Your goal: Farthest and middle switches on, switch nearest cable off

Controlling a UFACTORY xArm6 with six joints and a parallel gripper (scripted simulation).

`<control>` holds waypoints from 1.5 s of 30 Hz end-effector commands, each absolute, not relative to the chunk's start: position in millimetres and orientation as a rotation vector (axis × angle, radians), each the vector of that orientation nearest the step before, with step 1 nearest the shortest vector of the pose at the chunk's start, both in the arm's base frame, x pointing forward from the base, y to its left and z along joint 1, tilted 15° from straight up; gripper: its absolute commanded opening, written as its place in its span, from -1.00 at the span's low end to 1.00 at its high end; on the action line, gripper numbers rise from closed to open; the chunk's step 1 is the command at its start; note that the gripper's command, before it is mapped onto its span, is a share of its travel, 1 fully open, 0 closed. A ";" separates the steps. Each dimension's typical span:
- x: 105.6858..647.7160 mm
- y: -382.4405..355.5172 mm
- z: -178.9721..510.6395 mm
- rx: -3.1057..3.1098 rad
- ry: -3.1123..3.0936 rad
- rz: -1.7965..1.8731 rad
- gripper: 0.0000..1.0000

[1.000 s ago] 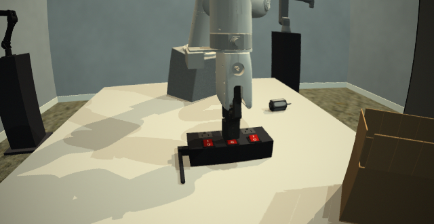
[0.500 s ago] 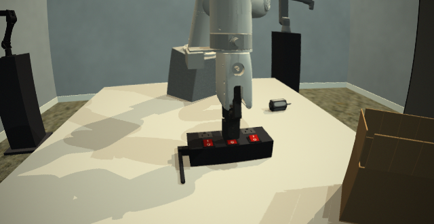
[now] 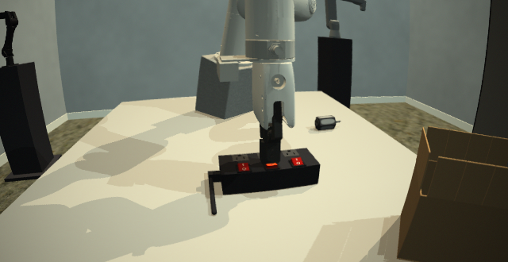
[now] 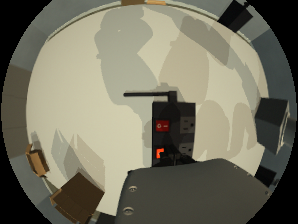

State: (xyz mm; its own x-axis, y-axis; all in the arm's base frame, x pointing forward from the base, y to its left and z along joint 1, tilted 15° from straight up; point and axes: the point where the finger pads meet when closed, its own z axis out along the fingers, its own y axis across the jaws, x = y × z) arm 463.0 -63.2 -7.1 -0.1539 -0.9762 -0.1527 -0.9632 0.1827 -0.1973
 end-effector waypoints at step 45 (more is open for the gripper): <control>457.1 -68.0 29.4 -1.861 2.212 -0.084 -1.00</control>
